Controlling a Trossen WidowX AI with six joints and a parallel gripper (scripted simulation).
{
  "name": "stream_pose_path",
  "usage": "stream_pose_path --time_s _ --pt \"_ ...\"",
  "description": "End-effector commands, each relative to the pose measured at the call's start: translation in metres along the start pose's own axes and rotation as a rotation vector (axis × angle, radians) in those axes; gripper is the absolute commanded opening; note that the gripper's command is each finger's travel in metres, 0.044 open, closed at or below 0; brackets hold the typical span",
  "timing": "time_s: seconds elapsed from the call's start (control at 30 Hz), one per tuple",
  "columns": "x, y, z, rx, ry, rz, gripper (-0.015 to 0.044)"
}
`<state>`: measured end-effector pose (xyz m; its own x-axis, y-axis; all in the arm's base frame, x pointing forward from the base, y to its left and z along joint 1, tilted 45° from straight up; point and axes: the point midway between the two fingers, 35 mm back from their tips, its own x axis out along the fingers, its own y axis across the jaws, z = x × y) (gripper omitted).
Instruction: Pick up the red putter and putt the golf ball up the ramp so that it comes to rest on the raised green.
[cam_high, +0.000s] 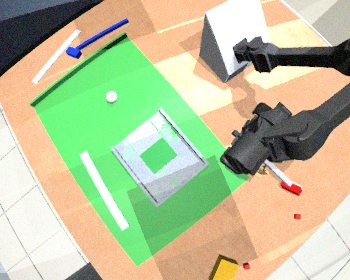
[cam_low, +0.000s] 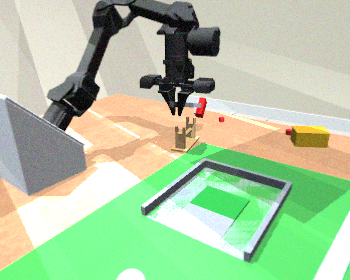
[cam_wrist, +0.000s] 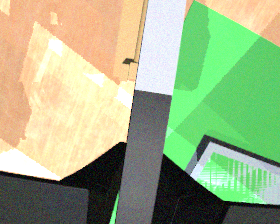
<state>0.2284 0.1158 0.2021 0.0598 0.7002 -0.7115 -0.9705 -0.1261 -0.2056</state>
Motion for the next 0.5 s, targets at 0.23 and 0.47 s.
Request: stream_pose_path --time_s 0.23,0.47 --pt "-0.046 0.003 0.004 0.002 -0.019 -0.003 0.0" --pt "-0.042 -0.008 -0.019 0.099 0.006 -0.027 0.0"
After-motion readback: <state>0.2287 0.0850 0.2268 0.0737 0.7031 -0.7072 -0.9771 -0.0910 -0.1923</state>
